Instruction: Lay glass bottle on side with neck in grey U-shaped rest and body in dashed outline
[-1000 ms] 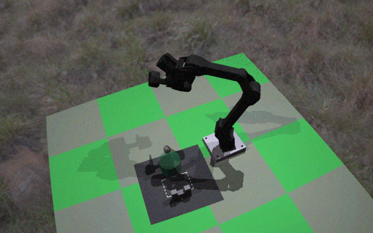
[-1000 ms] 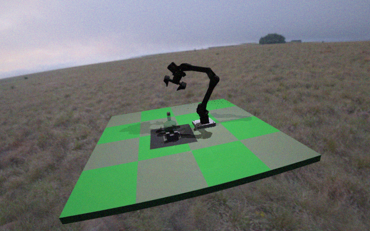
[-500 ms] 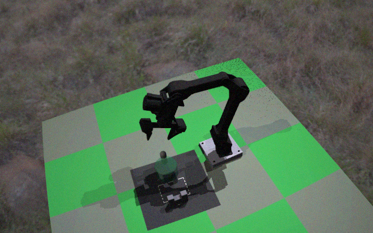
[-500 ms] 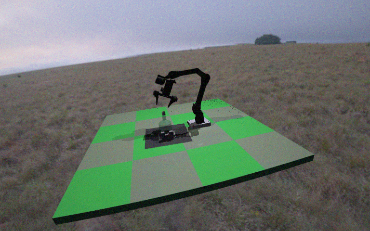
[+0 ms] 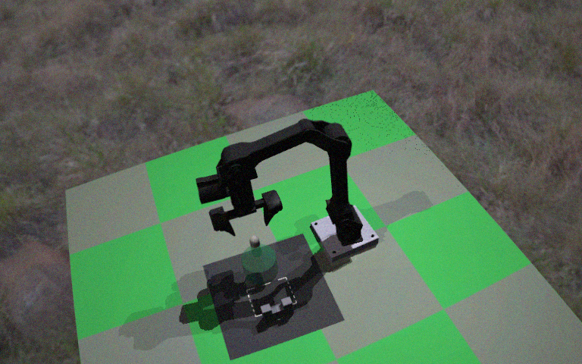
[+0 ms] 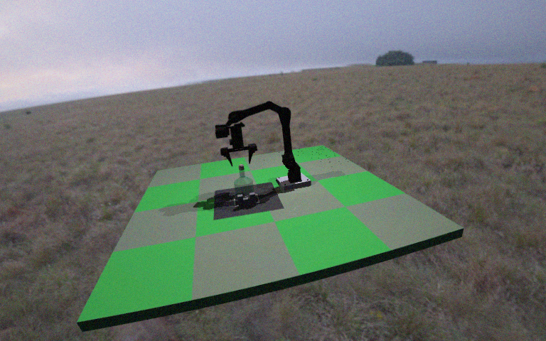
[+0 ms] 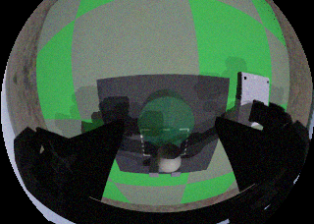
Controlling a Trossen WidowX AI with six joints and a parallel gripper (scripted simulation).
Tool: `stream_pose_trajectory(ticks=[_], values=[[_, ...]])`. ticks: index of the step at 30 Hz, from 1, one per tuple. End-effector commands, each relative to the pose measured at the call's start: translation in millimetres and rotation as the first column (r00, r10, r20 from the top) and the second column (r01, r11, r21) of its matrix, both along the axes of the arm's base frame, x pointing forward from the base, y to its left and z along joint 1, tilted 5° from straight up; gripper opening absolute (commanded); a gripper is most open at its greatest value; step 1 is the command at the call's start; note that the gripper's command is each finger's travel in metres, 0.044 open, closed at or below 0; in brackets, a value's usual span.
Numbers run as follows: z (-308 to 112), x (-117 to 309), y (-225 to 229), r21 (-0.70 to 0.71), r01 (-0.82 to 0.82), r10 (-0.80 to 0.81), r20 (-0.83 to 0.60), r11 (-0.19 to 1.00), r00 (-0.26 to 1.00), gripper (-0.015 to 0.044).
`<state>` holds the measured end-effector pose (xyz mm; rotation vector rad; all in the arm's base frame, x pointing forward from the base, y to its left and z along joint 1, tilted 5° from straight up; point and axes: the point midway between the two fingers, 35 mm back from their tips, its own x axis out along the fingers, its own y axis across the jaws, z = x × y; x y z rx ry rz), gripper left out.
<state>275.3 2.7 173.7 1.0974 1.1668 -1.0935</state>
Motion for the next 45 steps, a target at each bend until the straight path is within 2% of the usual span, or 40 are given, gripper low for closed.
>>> stream_pose_trajectory(ticks=[1, 29, 41, 42, 45], values=[[3, 1, 2, -0.005, 0.003, -0.003, 0.003, 1.000, 1.000, 0.0440], [0, -5, 45, -0.001, 0.003, -0.003, 0.002, 1.000, 1.000, 0.0440], [0, -5, 45, -0.001, 0.003, -0.003, 0.002, 1.000, 1.000, 0.0125], [0, -5, 45, -0.001, 0.003, -0.003, 0.002, 1.000, 1.000, 0.0105], [0, -5, 45, -0.001, 0.003, -0.003, 0.002, 1.000, 1.000, 0.0105]])
